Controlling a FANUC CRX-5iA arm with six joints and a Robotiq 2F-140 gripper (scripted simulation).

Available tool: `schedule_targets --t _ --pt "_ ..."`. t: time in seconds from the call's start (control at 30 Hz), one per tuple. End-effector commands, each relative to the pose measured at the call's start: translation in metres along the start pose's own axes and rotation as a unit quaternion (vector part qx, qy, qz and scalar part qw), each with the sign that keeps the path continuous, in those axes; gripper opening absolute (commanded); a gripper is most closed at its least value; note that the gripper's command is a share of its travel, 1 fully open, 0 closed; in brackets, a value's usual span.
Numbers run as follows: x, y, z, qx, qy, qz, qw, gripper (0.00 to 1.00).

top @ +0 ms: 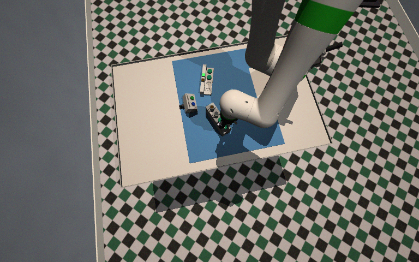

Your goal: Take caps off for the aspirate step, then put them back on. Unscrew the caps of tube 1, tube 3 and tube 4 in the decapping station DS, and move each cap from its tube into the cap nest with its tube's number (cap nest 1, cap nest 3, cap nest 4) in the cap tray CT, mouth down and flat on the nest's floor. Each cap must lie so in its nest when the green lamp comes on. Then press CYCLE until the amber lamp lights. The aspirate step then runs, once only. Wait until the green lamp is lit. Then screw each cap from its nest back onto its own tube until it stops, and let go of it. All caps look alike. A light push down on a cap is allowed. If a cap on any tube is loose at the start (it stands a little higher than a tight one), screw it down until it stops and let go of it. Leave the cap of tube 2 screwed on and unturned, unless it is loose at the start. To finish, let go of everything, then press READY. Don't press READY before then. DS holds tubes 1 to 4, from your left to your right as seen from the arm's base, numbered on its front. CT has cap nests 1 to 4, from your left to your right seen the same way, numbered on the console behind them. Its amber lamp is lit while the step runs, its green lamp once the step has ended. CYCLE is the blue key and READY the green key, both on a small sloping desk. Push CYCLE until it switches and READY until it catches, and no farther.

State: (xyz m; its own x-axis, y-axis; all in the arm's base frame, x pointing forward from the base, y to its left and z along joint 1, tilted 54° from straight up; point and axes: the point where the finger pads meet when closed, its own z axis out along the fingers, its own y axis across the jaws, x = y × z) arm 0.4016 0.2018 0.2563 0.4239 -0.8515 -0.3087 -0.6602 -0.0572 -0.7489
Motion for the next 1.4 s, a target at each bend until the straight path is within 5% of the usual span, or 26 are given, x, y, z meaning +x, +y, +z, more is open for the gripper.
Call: schedule_targets --t 0.0,0.2,0.47,0.5,0.83,1.13,1.37 --pt "0.0001 0.0007 0.0005 0.006 0.011 0.073 0.997 0.00" --pt "0.0001 0.0007 0.0008 0.007 0.010 0.165 0.986 0.00" --pt "0.0001 0.0007 0.0008 0.007 0.010 0.165 0.986 0.00" --pt "0.0001 0.0007 0.0008 0.007 0.010 0.165 0.986 0.35" --pt "0.0001 0.0007 0.0008 0.007 0.010 0.165 0.986 0.35" --pt "0.0001 0.0007 -0.0002 0.005 0.011 0.026 1.000 0.35" --pt "0.0001 0.0007 -0.0002 0.003 0.012 -0.114 0.993 0.35"
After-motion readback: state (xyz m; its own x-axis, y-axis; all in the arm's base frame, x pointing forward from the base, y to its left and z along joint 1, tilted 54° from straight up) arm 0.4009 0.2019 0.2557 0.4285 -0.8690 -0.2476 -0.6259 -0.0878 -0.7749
